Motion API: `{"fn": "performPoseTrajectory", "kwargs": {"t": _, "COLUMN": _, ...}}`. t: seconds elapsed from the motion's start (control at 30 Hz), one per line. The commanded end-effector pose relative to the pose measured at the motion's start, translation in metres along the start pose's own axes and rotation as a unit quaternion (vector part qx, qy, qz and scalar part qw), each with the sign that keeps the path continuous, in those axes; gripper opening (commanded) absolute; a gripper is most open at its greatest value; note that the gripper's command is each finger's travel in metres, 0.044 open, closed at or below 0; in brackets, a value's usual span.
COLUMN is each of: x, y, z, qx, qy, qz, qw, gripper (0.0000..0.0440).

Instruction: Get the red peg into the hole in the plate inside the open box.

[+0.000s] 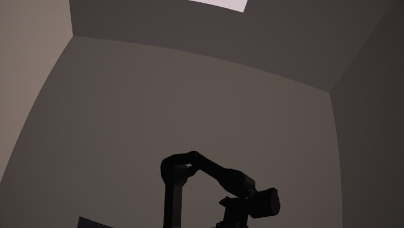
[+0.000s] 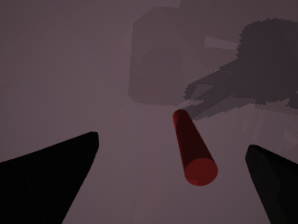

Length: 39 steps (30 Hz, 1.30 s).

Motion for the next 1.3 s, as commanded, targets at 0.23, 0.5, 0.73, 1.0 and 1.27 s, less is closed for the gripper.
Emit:
{"fn": "performPoseTrajectory", "kwargs": {"t": 0.23, "x": 0.04, "y": 0.0, "z": -0.004, "qx": -0.004, "qy": 0.018, "qz": -0.006, "qw": 1.0, "gripper": 0.0321}}
{"fn": "performPoseTrajectory", "kwargs": {"t": 0.5, "x": 0.05, "y": -0.001, "z": -0.007, "qx": 0.004, "qy": 0.044, "qz": 0.0, "qw": 0.999, "gripper": 0.0111}}
{"fn": "performPoseTrajectory", "kwargs": {"t": 0.73, "x": 0.046, "y": -0.009, "z": -0.005, "qx": 0.003, "qy": 0.058, "qz": -0.012, "qw": 0.998, "gripper": 0.0}}
{"fn": "performPoseTrajectory", "kwargs": {"t": 1.0, "x": 0.012, "y": -0.027, "z": 0.001, "qx": -0.001, "qy": 0.045, "qz": -0.048, "qw": 0.998, "gripper": 0.0}}
{"fn": "performPoseTrajectory", "kwargs": {"t": 1.27, "x": -0.031, "y": -0.052, "z": 0.006, "qx": 0.02, "qy": 0.025, "qz": -0.083, "qw": 0.996, "gripper": 0.0}}
Point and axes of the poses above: the point midway between the two fingers, 35 mm back from their tips, its own x axis out along the fingers, its own z axis across the jaws, y = z × x, the point moved 2 cm from there along -x, back along the fingers, and after that the axes turned 4 degrees about -x, right-handed, at the moved point
